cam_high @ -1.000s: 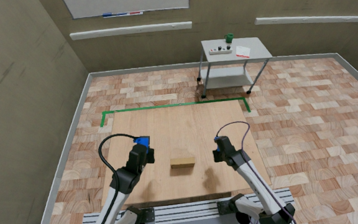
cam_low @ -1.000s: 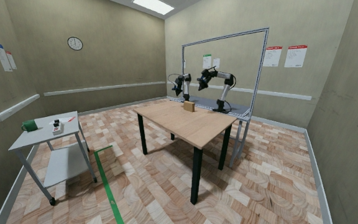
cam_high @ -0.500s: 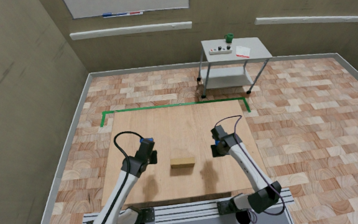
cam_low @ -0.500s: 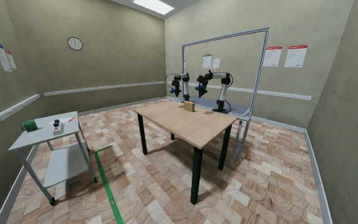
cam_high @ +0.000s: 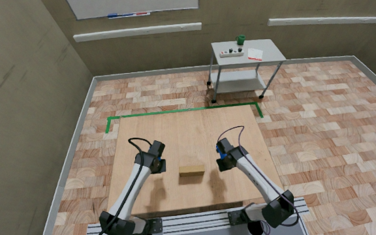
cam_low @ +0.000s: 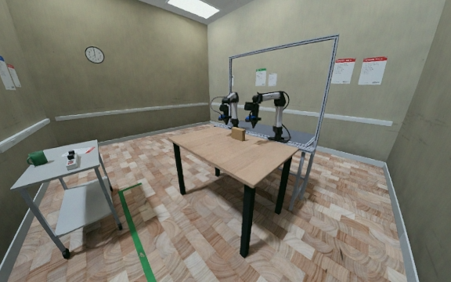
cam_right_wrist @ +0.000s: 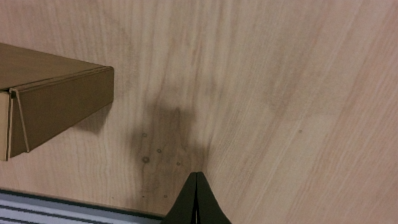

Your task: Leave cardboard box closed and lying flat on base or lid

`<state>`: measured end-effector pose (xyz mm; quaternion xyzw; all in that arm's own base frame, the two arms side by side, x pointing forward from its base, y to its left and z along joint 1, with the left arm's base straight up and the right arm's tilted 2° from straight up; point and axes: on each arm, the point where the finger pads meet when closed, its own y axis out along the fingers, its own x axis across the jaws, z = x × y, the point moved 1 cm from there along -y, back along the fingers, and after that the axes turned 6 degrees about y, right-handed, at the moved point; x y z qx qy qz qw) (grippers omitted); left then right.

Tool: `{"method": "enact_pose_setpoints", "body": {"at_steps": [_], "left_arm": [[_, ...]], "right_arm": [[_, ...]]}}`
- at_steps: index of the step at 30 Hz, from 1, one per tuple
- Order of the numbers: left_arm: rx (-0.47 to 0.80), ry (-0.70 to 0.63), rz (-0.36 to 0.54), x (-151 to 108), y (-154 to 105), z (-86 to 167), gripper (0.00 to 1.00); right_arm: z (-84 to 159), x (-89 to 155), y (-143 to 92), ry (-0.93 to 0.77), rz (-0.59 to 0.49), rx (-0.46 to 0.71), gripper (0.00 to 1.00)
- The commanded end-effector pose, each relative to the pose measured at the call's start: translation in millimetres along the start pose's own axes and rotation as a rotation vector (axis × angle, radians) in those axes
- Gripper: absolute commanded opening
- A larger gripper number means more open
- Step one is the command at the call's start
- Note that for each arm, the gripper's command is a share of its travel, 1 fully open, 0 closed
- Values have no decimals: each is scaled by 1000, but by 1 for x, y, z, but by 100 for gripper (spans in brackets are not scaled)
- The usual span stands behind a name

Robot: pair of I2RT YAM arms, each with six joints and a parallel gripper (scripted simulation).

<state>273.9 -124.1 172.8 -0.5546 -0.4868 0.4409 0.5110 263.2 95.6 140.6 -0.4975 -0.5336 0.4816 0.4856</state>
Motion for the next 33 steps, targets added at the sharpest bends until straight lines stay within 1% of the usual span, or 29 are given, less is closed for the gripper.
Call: {"method": "enact_pose_setpoints", "body": {"at_steps": [1, 2, 3, 4, 6, 7, 15, 16, 21, 23, 33], "left_arm": [[91, 9, 21, 0, 1, 11, 1], [119, 25, 18, 0, 13, 18, 1], [87, 42, 33, -2, 10, 18, 1], [35, 61, 53, -7, 8, 11, 1], [35, 61, 53, -7, 8, 11, 1], [69, 72, 49, -9, 24, 8, 1], [-3, 176, 112, -19, 48, -4, 1], [-53, 180, 127, -16, 36, -5, 1], [-91, 249, 163, -16, 38, -5, 1], [-91, 249, 163, -16, 38, -5, 1], [-175, 383, 236, -16, 39, -4, 1]], "right_arm": [[-12, 18, 1, -76, -76, -104, 1], [-13, 18, 1, -88, -84, -112, 1], [-14, 14, 1, -88, -90, -120, 1], [-14, 14, 1, -101, -98, -128, 1], [-14, 14, 1, -101, -98, -128, 1], [-14, 14, 1, -115, -106, -135, 1], [-13, 13, 2, -225, -169, -195, 1], [-13, 13, 2, -238, -177, -202, 1], [-13, 12, 2, -307, -216, -239, 1], [-13, 12, 2, -307, -216, -239, 1], [-13, 11, 3, -444, -295, -314, 1]]}}
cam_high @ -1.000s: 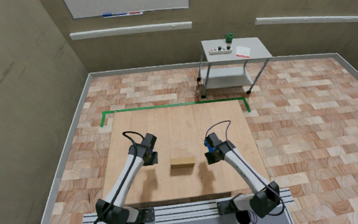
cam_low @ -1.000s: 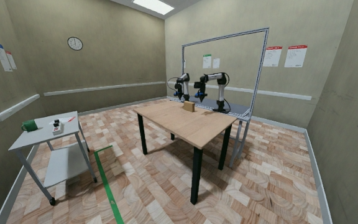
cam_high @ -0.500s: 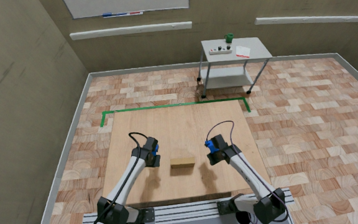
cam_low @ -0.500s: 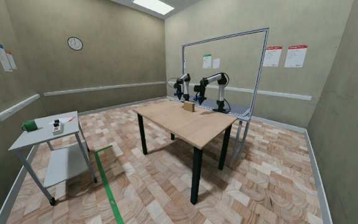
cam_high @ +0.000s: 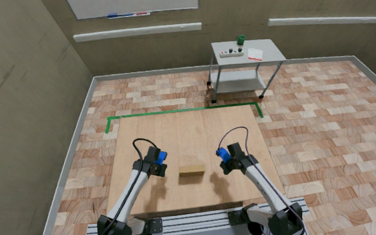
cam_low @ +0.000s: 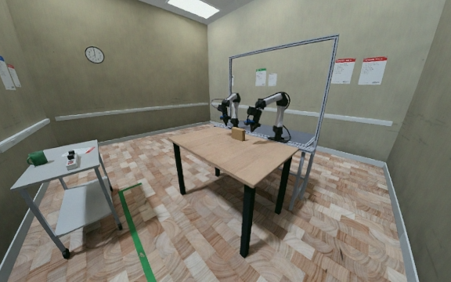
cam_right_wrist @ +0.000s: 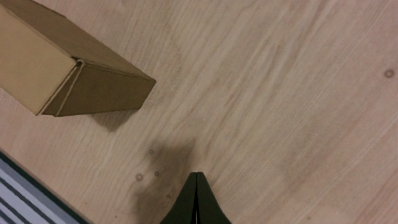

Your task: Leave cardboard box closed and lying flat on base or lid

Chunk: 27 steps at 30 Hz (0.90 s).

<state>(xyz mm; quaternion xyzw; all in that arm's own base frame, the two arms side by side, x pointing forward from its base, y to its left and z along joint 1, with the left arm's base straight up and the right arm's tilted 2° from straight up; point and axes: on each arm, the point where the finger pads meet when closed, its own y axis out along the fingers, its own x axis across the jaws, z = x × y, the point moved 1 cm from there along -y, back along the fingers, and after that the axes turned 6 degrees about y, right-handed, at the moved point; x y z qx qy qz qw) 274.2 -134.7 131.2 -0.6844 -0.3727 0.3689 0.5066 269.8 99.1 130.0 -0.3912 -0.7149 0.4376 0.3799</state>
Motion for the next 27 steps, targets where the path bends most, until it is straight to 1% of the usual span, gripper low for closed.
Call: {"method": "enact_pose_setpoints", "body": {"at_steps": [1, 5, 7, 8, 9, 10, 16, 18, 20, 22, 24, 25, 26, 27], "left_arm": [[-76, 92, 52, -3, -1, -7, 1], [-110, 147, 79, -3, -1, -7, 1], [-110, 147, 79, -3, -1, -7, 1], [-88, 154, 91, -1, 8, -5, 1], [-125, 174, 93, -3, -1, -7, 1], [-137, 188, 99, -3, -2, -7, 1], [-172, 267, 143, -1, 3, -6, 1], [-198, 297, 154, -2, 0, -6, 1], [-217, 325, 167, -2, -1, -6, 1], [-219, 348, 186, -1, 4, -5, 1], [-219, 348, 186, -1, 4, -5, 1], [-232, 363, 191, -1, 3, -5, 1], [-249, 380, 195, -1, 0, -6, 1], [-254, 392, 203, -1, 1, -6, 1]], "right_arm": [[-11, 7, -5, -110, -61, -93, 1], [-11, 7, -5, -151, -86, -115, 1], [-11, 7, -5, -151, -86, -115, 1], [-11, 7, -5, -165, -94, -122, 1], [-11, 7, -5, -179, -101, -132, 1], [-11, 6, -5, -192, -110, -137, 1], [-10, 5, -3, -272, -161, -175, 1], [-10, 5, -2, -284, -170, -180, 1], [-9, 4, 1, -307, -191, -184, 1], [-7, 3, 5, -327, -214, -185, 1], [-7, 3, 5, -327, -214, -185, 1], [-15, 4, -5, -356, -207, -224, 1], [-9, 3, 3, -357, -228, -207, 1], [-6, 3, 5, -366, -240, -207, 1]]}}
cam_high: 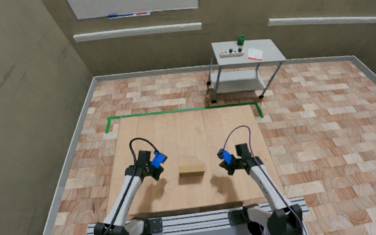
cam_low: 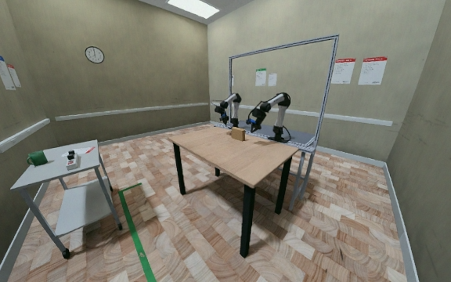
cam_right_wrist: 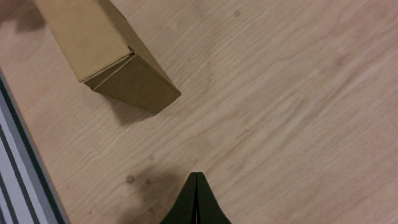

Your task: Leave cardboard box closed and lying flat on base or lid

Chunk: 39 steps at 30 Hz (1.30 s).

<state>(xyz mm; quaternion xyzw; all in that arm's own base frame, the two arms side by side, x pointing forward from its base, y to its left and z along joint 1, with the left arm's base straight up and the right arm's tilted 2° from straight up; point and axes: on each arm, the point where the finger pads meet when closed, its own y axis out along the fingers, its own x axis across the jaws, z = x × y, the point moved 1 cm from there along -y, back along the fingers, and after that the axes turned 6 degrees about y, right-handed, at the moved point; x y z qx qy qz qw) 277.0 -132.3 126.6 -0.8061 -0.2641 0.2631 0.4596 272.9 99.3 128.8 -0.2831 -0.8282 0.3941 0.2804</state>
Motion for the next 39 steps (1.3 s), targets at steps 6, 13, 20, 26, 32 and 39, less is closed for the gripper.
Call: {"method": "enact_pose_setpoints", "body": {"at_steps": [6, 13, 20, 26, 32, 39], "left_arm": [[-101, 158, 82, -2, 3, -4, 1], [-143, 233, 131, -1, 6, -3, 1], [-198, 317, 170, 0, 5, -3, 1], [-241, 391, 220, -1, 2, -3, 1], [-290, 461, 231, 2, -3, -11, 1], [-346, 553, 283, 3, -2, -10, 1]], "right_arm": [[-9, 1, 1, -153, -83, -97, 1], [-11, 0, -1, -236, -131, -142, 1], [-15, -1, -5, -318, -179, -187, 1], [-13, -1, -4, -396, -232, -228, 1], [-13, 0, -3, -452, -271, -254, 1], [-12, -2, -3, -540, -326, -306, 1]]}}
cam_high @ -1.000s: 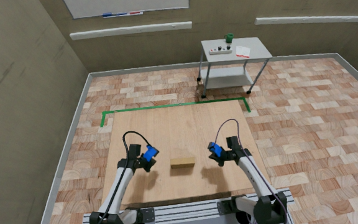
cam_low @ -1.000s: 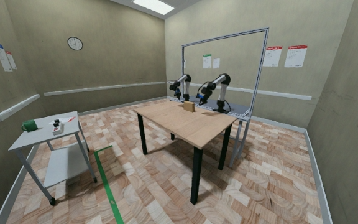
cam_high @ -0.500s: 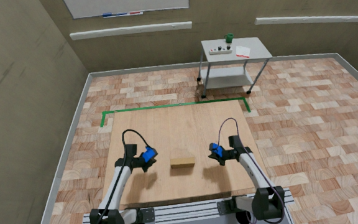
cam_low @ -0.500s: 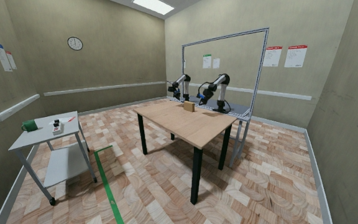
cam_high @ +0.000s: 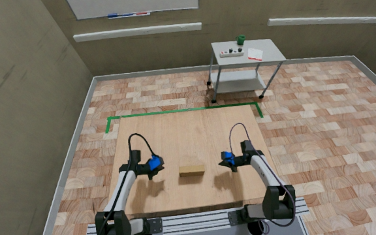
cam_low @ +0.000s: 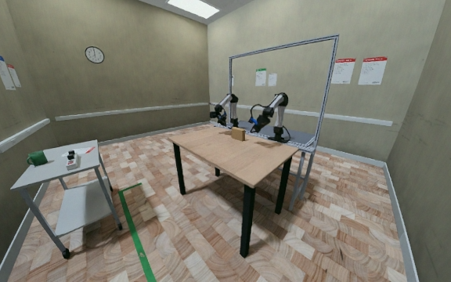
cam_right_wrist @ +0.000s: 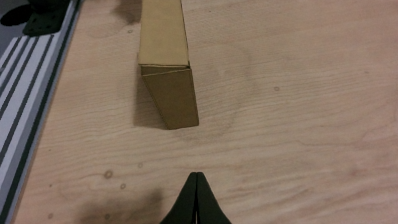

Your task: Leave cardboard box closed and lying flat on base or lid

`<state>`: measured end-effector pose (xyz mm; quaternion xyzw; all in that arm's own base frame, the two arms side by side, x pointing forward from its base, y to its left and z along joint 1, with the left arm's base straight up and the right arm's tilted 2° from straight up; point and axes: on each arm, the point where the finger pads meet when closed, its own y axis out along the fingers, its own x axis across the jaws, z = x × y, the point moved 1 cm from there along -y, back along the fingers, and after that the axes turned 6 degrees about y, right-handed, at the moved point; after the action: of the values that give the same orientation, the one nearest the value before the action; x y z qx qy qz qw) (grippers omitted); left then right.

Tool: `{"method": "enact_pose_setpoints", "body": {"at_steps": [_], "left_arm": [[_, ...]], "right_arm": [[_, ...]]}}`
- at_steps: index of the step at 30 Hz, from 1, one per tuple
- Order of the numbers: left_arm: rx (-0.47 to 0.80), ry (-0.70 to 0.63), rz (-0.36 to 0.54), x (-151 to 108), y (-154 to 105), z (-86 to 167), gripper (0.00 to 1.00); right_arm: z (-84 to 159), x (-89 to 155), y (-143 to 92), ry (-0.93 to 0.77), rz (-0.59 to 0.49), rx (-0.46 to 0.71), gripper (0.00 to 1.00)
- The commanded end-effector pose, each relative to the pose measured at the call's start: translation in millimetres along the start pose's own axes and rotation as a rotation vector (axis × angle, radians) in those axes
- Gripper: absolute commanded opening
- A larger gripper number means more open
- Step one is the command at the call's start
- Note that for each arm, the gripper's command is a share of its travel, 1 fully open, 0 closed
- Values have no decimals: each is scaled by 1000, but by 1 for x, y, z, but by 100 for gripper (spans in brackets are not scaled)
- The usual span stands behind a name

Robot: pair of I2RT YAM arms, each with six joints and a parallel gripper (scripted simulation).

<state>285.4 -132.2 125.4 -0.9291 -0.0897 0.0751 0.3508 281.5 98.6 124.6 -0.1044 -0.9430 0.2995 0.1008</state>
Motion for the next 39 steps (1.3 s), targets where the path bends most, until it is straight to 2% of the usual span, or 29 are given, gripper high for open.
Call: {"method": "enact_pose_setpoints", "body": {"at_steps": [1, 5, 22, 29, 30, 31, 39], "left_arm": [[-57, 86, 55, -1, -2, -6, 1], [-91, 140, 83, -1, -2, -6, 1], [-213, 334, 186, 0, 0, -4, 1], [-213, 336, 189, -1, 0, -5, 1], [-213, 326, 196, -4, 3, -1, 1], [-212, 304, 212, -9, 7, 6, 1], [-213, 327, 193, -4, 18, 17, 1]], "right_arm": [[-12, 2, -4, -99, -56, -60, 1], [-13, 3, -2, -137, -85, -77, 1], [-15, 3, -4, -147, -79, -78, 1], [-15, 3, -3, -145, -80, -78, 1], [-2, 10, 4, -106, -105, -75, 1], [0, 7, 5, -123, -92, -76, 1], [12, 3, 13, -125, -87, -77, 1]]}}
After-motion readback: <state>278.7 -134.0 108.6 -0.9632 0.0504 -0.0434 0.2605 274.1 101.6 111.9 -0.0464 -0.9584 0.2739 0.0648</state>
